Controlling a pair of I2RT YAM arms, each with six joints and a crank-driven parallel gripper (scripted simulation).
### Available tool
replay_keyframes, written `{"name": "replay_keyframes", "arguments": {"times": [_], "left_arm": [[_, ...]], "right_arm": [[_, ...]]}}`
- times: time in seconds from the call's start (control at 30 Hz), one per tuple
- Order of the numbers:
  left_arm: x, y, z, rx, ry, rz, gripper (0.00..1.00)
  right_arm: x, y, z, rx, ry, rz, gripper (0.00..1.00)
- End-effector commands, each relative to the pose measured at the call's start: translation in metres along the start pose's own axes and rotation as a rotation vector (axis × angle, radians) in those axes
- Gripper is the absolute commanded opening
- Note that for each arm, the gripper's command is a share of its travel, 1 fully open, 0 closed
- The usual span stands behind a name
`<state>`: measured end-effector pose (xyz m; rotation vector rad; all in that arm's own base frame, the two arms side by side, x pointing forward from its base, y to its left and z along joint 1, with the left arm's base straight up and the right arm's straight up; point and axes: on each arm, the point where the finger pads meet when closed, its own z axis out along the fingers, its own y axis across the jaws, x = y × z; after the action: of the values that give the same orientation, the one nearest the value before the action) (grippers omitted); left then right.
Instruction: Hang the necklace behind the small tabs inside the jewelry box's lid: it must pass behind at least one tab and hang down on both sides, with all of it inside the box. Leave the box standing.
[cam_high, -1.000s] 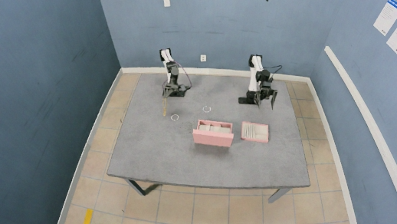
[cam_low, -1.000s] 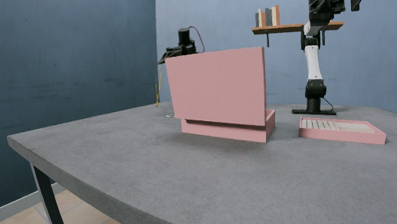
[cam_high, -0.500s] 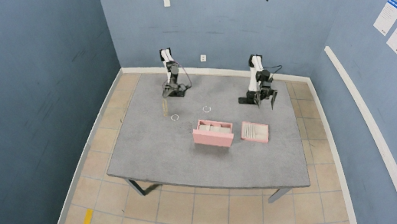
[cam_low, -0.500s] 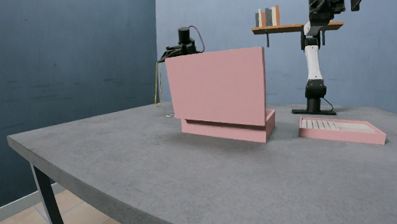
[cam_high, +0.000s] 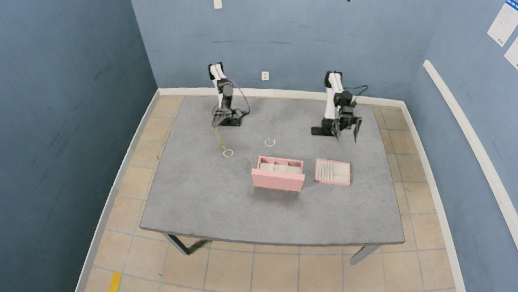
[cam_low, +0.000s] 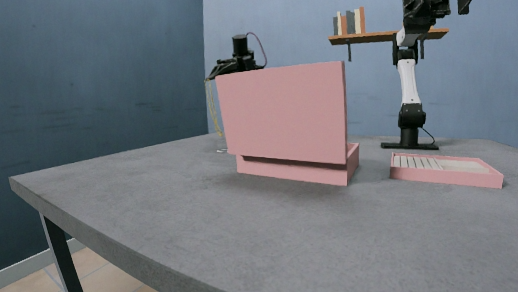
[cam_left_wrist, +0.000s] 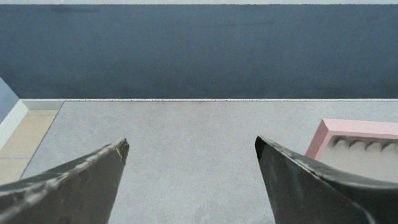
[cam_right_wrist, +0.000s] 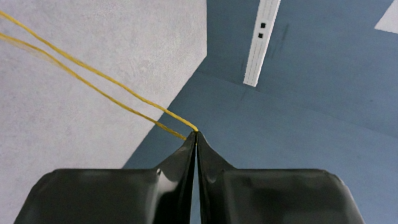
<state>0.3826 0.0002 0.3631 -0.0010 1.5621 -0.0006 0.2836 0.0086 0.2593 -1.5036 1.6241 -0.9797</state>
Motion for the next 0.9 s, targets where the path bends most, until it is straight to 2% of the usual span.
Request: {"name": "replay_keyframes", "arguments": {"times": [0.0, 0.43, 0.53, 0.87], "left_arm": [[-0.009, 0.003, -0.004, -0.01, -0.023, 0.005, 1.0], [-0.009, 0.003, -0.004, -0.01, -0.023, 0.005, 1.0], [-0.009, 0.003, -0.004, -0.01, -0.023, 0.005, 1.0], [-0.009, 0.003, -0.004, -0.01, -0.023, 0.005, 1.0]], "right_arm": [[-0.001, -0.012, -0.007, 0.001, -0.004, -0.005, 0.0], [0.002, -0.031, -0.017, -0.018, 0.005, -0.013, 0.0], [-0.002, -0.044, -0.023, 0.042, -0.017, 0.015, 0.0], [0.002, -0.045, -0.024, 0.047, -0.006, 0.022, 0.0]]}}
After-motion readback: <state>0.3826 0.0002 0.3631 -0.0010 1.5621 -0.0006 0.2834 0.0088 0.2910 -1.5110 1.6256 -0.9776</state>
